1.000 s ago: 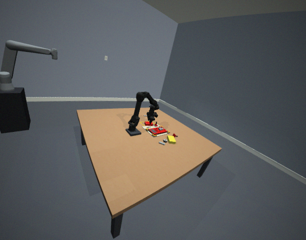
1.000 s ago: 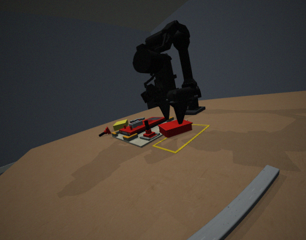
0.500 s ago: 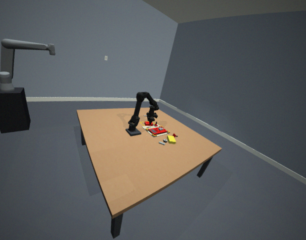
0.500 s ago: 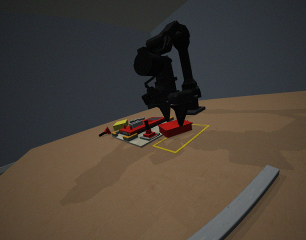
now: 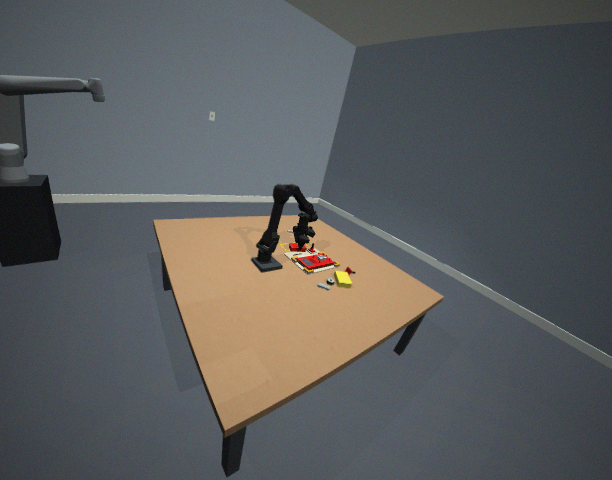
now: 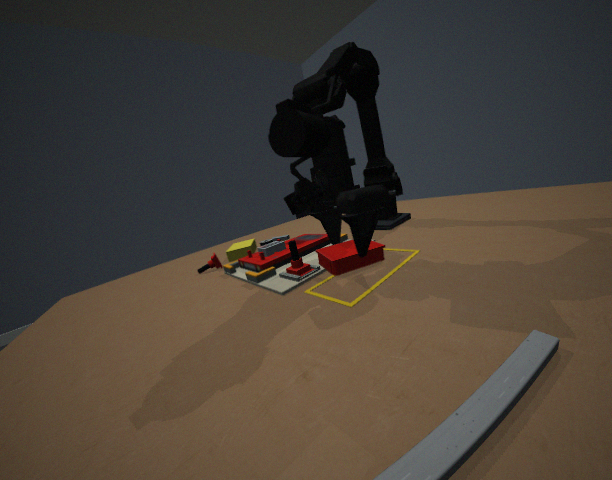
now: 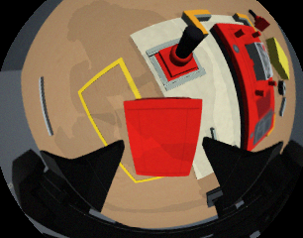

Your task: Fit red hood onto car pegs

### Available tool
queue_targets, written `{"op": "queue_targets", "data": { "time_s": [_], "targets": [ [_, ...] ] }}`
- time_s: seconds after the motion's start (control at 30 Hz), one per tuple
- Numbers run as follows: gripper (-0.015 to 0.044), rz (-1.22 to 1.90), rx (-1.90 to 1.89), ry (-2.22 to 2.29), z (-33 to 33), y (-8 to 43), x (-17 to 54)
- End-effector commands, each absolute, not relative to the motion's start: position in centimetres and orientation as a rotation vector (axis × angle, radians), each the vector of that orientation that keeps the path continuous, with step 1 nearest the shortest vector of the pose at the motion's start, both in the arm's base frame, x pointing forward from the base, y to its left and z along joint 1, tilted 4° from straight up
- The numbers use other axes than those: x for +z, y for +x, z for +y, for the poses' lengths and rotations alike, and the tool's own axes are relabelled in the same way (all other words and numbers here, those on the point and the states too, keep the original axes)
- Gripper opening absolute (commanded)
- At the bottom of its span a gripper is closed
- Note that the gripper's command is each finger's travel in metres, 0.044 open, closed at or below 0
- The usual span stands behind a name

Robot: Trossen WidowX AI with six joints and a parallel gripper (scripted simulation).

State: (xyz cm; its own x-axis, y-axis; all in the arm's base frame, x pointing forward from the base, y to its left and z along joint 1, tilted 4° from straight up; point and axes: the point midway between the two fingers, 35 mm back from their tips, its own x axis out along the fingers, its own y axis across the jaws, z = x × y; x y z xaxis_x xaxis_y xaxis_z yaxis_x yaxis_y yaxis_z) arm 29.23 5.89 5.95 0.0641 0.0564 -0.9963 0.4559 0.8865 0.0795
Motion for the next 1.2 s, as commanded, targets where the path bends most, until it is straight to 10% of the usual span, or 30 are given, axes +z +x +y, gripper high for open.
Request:
{"op": "queue_targets", "data": {
  "time_s": [0.0, 0.53, 0.97, 1.17],
  "targets": [
    [0.044, 1.493, -0.318, 0.43, 5.93, 29.15, 5.59],
    [0.044, 1.493, -0.318, 0.43, 5.97, 29.18, 4.81],
    [0.0295, 1.488, -0.315, 0.426, 5.93, 29.27, 5.12],
    [0.0137, 1.489, -0.316, 0.426, 5.91, 29.23, 5.44]
  ]
}}
